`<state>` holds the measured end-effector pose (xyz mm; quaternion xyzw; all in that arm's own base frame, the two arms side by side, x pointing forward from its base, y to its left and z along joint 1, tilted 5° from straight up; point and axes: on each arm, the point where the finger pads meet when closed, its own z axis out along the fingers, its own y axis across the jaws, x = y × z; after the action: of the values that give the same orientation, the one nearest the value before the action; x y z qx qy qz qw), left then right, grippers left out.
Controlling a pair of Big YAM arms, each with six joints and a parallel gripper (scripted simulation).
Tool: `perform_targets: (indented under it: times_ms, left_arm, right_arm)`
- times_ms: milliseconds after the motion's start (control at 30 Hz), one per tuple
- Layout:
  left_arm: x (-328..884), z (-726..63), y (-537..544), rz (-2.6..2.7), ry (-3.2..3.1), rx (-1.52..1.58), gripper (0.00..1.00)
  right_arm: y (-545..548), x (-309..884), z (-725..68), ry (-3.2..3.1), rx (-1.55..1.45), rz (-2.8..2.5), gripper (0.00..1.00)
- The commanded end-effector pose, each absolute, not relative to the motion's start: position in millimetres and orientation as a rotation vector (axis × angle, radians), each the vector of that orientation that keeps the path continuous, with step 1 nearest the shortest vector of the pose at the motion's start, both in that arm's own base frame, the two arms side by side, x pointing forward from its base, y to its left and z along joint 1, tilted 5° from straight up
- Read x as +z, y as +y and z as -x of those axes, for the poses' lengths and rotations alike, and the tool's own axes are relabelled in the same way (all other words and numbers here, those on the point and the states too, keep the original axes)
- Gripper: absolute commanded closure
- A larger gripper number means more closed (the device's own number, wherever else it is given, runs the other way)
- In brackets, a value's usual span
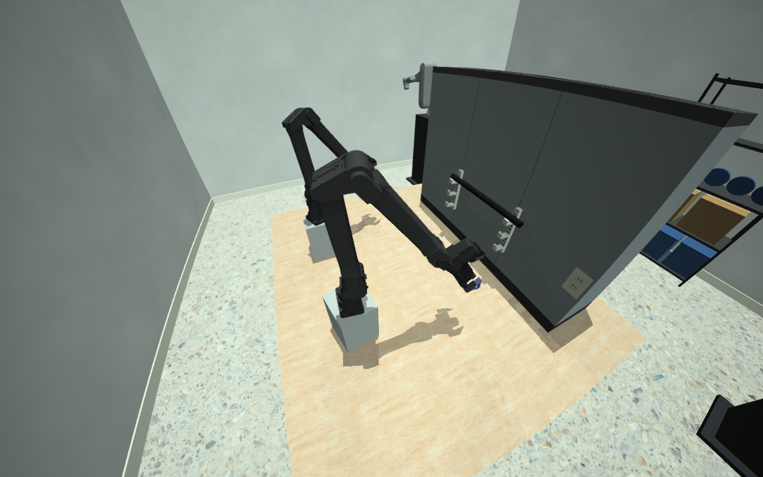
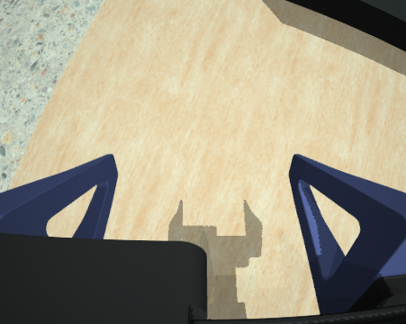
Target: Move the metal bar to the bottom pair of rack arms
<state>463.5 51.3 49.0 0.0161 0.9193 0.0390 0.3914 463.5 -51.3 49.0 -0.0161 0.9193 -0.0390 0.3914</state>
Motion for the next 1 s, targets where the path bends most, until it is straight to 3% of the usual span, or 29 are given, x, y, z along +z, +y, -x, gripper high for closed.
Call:
perform_targets:
  times_ms: [0,967]
  left_arm:
    - [53,-466,51,-0.041,2.326,0.1,0.0]
    - [58,-475,-2,-0.208,2.239,0.211,0.0]
  right_arm:
    - [-51,53,-466,2.326,-0.1,0.041,0.0]
    - [-30,61,-484,2.257,-0.233,0.19,0.0]
